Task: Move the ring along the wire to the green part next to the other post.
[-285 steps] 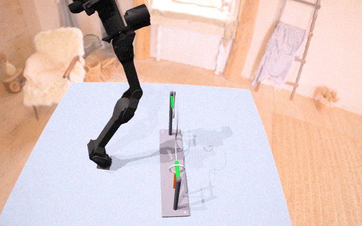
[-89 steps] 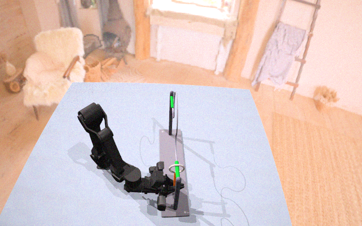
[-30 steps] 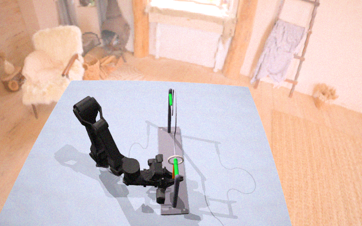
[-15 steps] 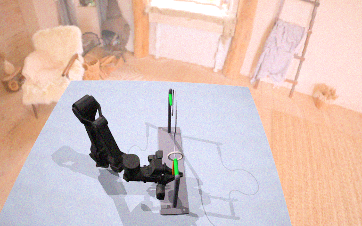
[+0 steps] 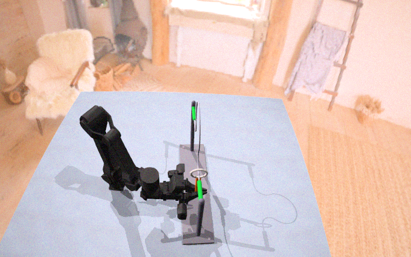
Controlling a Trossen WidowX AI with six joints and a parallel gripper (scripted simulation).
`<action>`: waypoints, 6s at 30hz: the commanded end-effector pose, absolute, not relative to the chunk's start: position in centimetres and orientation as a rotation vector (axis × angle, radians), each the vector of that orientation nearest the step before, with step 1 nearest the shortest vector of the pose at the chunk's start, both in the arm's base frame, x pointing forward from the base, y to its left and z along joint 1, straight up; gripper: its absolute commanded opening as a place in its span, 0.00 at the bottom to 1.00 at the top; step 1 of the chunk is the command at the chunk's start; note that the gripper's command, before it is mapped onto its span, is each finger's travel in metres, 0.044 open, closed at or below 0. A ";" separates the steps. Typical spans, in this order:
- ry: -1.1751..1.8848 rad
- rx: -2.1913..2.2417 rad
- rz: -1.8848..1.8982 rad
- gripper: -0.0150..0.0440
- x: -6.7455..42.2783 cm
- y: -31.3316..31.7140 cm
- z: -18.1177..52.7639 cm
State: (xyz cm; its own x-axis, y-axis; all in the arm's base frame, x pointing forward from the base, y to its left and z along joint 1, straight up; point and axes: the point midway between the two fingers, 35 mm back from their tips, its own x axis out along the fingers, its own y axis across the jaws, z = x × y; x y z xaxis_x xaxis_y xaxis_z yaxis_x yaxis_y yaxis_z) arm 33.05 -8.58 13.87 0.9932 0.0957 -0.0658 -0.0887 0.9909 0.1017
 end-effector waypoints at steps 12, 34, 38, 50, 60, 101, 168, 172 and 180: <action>0.080 0.372 0.104 0.00 32.6 -3.7 14.9; 0.260 0.721 0.183 0.00 30.0 1.0 18.3; 0.320 0.804 0.217 0.00 29.1 1.9 19.5; 0.497 1.060 0.363 0.00 26.5 3.5 23.6; 0.551 1.285 0.469 0.00 25.4 4.2 27.3; 0.516 1.809 0.596 0.00 25.4 3.0 37.0; 0.631 0.961 0.286 0.00 25.4 2.6 34.0; 0.632 0.911 0.269 0.00 25.4 2.5 33.8; 0.631 0.792 0.229 0.00 25.5 2.2 33.4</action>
